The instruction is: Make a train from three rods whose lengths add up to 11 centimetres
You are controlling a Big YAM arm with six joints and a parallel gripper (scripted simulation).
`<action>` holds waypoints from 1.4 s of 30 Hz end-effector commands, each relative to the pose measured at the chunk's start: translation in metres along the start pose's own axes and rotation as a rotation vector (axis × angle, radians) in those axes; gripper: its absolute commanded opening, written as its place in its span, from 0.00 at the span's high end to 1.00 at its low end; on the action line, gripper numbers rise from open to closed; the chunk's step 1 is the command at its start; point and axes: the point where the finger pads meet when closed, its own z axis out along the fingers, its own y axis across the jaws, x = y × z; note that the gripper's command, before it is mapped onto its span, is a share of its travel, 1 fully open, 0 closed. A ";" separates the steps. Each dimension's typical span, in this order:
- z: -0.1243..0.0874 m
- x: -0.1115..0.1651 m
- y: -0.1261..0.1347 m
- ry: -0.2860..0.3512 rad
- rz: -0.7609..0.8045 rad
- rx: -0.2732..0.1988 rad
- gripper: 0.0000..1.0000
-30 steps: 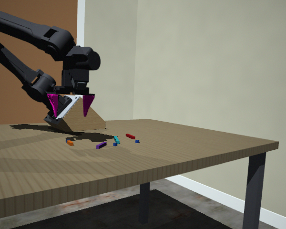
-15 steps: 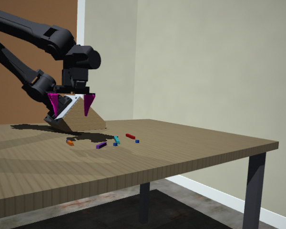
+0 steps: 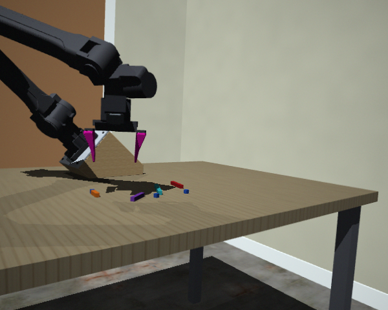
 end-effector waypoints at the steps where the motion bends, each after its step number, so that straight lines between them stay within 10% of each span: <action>1: -0.007 -0.014 0.011 -0.019 0.098 -0.017 0.00; 23: 0.008 -0.030 0.066 -0.016 0.510 -0.025 0.00; 24: 0.013 -0.020 0.063 -0.009 0.493 -0.011 0.77; 42: 0.012 -0.022 0.063 -0.010 0.491 -0.011 0.77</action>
